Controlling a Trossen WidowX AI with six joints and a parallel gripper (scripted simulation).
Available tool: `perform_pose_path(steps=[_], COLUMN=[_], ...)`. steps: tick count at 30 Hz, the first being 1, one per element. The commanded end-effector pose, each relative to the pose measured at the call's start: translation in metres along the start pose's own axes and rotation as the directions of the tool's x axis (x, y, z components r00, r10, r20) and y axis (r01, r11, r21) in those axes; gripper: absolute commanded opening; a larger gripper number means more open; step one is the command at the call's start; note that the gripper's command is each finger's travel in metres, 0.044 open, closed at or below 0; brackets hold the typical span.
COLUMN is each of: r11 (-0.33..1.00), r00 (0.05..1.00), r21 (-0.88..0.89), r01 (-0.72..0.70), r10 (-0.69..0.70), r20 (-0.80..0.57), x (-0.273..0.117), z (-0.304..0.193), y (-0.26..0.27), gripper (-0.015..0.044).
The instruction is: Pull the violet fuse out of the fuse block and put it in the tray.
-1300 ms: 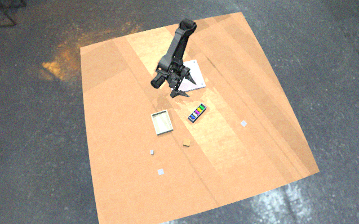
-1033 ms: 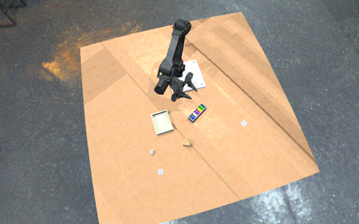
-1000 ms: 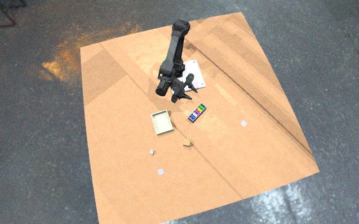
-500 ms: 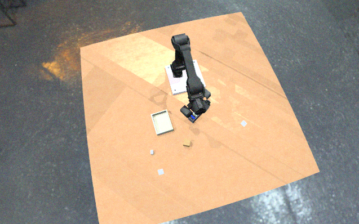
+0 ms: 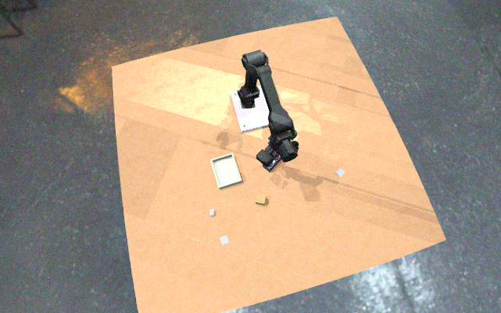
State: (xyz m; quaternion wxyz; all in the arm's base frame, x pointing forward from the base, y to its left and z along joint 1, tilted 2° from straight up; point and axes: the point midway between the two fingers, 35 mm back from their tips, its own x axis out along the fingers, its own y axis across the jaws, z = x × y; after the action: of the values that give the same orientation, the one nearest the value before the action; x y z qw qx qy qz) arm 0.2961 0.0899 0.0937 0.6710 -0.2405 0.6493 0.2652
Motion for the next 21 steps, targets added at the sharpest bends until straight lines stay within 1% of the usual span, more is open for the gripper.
perform_pose_path(steps=[1,21], r11=[1.000,1.000], r00=[1.000,1.000], r21=[0.003,0.003], r01=[0.002,0.002], r10=[-0.002,-0.002], r20=[-0.007,-0.007], x=[0.005,0.025], z=[0.000,0.000], y=[-0.001,0.000], gripper=[0.0074,0.0074])
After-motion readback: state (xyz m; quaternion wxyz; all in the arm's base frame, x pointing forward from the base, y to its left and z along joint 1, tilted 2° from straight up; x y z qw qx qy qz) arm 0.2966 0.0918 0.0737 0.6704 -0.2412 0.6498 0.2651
